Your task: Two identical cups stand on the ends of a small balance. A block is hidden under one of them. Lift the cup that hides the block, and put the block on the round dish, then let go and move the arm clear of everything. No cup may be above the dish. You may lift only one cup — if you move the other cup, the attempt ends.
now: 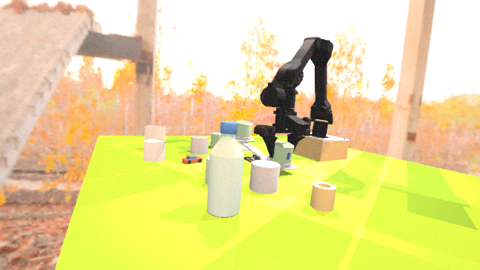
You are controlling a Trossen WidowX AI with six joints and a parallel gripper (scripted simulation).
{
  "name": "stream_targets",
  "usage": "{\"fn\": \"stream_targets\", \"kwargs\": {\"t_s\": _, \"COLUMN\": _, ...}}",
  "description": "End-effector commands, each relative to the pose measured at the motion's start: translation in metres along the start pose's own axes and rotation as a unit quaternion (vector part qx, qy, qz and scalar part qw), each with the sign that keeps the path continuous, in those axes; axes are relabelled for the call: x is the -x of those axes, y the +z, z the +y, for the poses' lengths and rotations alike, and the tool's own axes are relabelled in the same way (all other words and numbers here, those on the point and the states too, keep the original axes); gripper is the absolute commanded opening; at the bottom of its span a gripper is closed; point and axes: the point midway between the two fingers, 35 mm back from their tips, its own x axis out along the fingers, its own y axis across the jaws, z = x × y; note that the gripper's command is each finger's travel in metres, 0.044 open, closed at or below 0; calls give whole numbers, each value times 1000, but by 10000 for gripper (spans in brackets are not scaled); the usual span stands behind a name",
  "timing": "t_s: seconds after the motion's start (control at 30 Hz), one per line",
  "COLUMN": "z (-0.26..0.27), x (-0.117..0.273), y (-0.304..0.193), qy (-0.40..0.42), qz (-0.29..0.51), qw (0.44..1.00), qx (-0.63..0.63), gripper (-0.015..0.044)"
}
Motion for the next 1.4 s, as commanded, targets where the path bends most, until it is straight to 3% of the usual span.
{"fn": "stream_targets", "kwargs": {"t_s": 0.0, "z": -3, "x": 6, "y": 1, "qy": -4, "qz": 1, "qw": 1000, "qx": -1, "gripper": 0}}
{"fn": "stream_targets", "kwargs": {"t_s": 1.37, "z": -8, "x": 57, "y": 3, "qy": -4, "qz": 1, "qw": 1000, "qx": -1, "gripper": 0}}
